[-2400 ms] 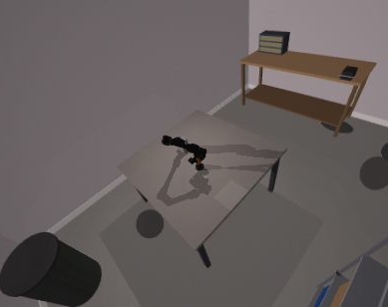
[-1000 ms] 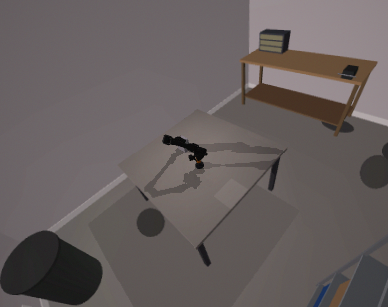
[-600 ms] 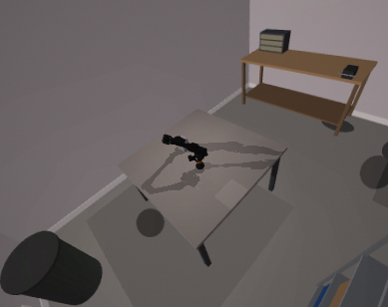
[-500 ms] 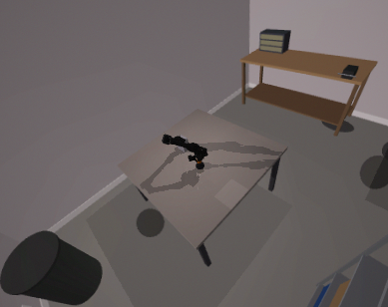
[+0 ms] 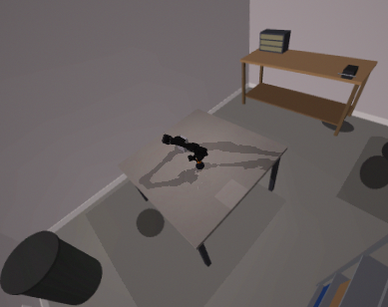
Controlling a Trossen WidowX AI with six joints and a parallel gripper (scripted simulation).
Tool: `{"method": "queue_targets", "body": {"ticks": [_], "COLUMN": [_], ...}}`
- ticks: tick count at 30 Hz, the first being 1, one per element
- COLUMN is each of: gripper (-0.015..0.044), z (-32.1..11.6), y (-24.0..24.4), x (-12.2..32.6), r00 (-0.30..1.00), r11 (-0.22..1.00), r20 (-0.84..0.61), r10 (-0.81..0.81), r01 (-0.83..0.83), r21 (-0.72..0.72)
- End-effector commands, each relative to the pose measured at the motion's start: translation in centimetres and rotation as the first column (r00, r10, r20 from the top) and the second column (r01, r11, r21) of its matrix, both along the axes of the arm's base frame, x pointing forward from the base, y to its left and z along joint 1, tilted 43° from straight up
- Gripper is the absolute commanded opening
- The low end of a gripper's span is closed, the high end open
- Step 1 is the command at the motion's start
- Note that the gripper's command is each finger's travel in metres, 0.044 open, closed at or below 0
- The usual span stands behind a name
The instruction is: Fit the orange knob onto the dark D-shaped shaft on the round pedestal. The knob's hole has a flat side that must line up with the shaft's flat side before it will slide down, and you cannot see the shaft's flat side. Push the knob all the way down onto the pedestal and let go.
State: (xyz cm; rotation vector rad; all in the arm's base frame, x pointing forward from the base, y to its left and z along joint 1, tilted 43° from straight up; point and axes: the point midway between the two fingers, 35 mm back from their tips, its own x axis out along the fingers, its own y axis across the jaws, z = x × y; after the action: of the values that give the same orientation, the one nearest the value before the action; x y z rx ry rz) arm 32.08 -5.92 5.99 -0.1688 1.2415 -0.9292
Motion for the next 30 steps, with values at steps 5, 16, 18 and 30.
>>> {"method": "queue_targets", "body": {"ticks": [5, 16, 18, 30], "gripper": [0.0, 0.0, 0.0, 0.0], "z": [0.16, -0.11, -0.14, -0.17], "y": [0.11, -0.13, -0.16, -0.13], "x": [0.13, 0.08, 0.08, 0.07], "r00": [0.986, 0.978, 0.978, 0.978], "r11": [0.993, 0.988, 0.988, 0.988], "r20": [0.117, 0.145, 0.145, 0.145], "r10": [-0.122, -0.151, -0.151, -0.151], "r01": [0.122, 0.151, 0.151, 0.151], "r21": [0.01, 0.014, 0.014, 0.014]}}
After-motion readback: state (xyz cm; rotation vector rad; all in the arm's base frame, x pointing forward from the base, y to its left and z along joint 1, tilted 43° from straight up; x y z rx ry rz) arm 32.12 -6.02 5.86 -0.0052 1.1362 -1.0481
